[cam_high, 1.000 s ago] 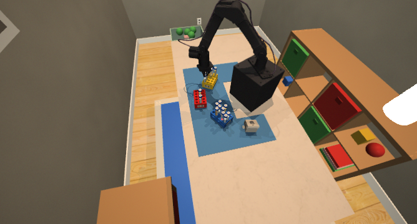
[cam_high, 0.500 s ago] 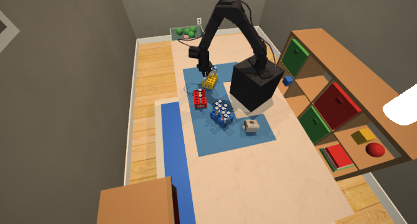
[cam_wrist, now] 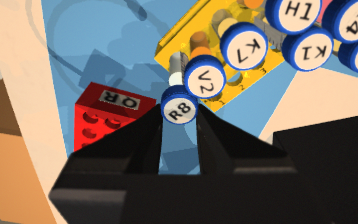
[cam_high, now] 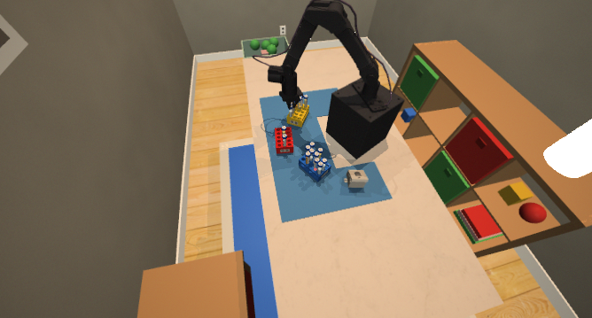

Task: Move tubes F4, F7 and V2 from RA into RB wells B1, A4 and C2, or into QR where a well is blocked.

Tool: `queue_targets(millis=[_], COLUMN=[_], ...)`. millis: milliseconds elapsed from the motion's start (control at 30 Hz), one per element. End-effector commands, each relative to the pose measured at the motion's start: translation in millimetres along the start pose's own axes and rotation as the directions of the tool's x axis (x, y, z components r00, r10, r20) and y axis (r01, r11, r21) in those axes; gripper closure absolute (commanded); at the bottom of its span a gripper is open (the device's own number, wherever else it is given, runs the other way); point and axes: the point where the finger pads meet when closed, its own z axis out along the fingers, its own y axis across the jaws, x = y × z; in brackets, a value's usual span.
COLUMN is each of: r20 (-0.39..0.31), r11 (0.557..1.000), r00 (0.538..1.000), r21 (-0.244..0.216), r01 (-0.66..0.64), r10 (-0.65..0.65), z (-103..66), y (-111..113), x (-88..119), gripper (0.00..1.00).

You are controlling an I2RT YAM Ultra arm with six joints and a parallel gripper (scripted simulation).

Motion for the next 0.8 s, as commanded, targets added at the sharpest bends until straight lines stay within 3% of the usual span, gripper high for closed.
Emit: queue_targets(millis=[0,600,633,767], r20=[0.009,0.009,0.009,0.011], r11=[1.0,1.0,1.0,1.0], r00=[1.0,1.0,1.0,1.0], r21=[-0.028,-0.028,-0.028,-0.019], r01=[0.009,0.009,0.009,0.002], r10=[-0.009,-0.009,-0.009,-0.002], z=[5.4,5.4,5.4,1.2], y=[9.8,9.8,9.8,5.6], x=[-3.3,-3.3,-3.3,-3.0], gripper=[0.76,0.76,0.7,0.7])
